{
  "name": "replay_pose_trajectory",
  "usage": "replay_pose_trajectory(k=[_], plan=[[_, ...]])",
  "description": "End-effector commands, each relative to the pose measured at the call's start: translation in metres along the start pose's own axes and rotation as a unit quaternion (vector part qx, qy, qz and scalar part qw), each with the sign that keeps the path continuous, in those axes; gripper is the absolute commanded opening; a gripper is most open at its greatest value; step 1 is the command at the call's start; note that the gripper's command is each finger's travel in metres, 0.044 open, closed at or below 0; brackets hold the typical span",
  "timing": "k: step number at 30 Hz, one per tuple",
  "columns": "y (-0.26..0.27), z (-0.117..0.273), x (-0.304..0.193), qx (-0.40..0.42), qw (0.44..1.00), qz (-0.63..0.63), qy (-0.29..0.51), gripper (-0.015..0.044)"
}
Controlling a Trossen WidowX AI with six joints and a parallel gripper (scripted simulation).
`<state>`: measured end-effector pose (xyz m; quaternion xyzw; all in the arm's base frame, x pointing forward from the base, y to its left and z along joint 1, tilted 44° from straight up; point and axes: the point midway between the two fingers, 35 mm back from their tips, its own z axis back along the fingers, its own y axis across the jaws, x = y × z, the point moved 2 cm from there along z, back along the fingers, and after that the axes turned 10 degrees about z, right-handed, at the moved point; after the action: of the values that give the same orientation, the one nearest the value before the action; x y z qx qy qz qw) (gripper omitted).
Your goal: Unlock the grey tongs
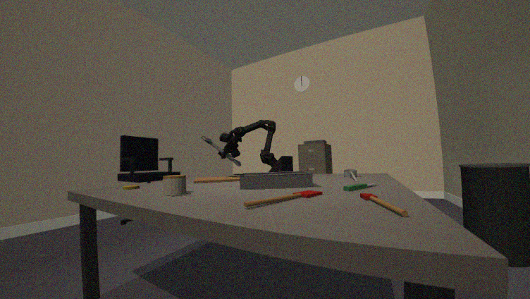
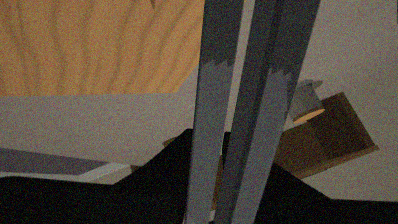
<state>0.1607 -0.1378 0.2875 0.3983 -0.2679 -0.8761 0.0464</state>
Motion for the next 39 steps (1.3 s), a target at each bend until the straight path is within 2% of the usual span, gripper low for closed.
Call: replay_pose_trajectory(k=[1, 19, 39], plan=[[0.000, 0.007, -0.002, 0.018, 0.998, 0.029, 0.054, -0.0150], [-0.004, 0.032, -0.005, 0.105, 0.959, 0.174, 0.197, -0.0150], [-0.005, 0.033, -0.005, 0.108, 0.957, 0.181, 0.201, -0.0150]])
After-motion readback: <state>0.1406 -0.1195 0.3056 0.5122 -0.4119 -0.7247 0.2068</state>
